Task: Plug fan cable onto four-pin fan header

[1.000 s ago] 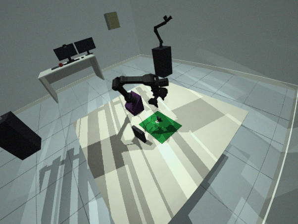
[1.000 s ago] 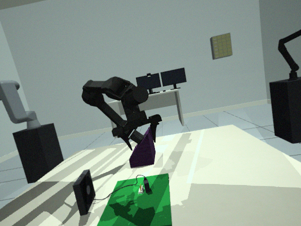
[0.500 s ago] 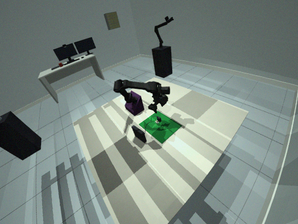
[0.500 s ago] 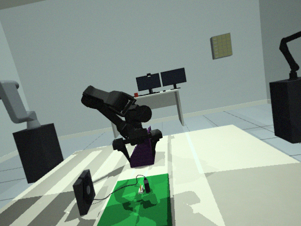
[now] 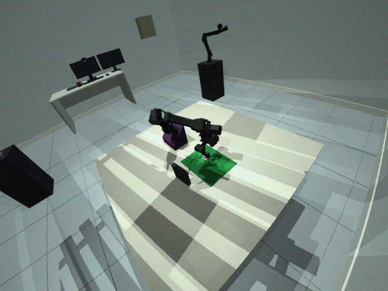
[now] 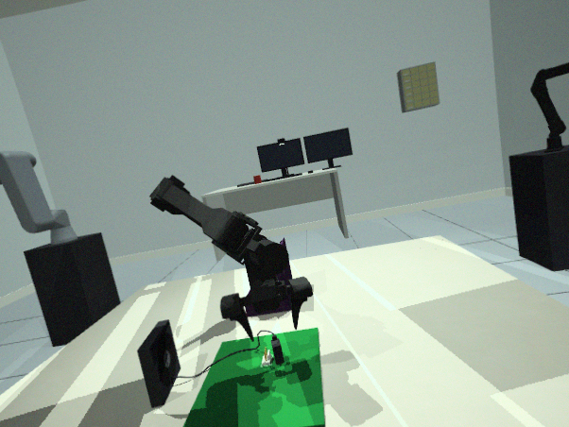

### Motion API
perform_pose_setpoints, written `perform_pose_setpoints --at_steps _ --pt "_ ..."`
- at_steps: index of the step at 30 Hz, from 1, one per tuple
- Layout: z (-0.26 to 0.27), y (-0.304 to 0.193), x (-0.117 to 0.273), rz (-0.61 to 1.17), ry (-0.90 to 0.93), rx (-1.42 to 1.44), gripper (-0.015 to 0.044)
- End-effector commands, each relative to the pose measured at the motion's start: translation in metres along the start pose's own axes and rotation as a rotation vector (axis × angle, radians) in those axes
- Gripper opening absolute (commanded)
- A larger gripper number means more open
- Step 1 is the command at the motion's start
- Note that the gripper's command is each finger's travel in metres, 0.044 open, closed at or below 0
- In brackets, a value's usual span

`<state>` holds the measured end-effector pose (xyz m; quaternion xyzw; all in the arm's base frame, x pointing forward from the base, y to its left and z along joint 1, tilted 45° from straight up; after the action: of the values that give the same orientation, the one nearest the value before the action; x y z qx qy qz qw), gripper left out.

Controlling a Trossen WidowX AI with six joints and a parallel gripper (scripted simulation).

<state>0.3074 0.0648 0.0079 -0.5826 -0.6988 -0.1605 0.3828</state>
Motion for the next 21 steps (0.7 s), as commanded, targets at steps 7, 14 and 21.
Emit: perform_pose_setpoints --at_steps 7,14,21 --pt "0.0 -0.001 -0.018 0.005 -0.004 0.004 0.044" --pt "0.0 -0.001 -0.03 0.005 -0.005 0.004 0.044" --pt "-0.001 -0.001 -0.041 0.005 -0.006 0.004 0.044"
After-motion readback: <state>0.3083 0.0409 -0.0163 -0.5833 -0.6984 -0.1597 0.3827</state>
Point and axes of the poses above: the point midway between the two fingers, 35 mm back from their tips, its own x axis back along the fingers, its own z axis across the jaws, y = z × x, the point moved 7 cm from there along x, back along the fingers, and after that the axes turned 7 degrees about x, right-handed, at the moved point
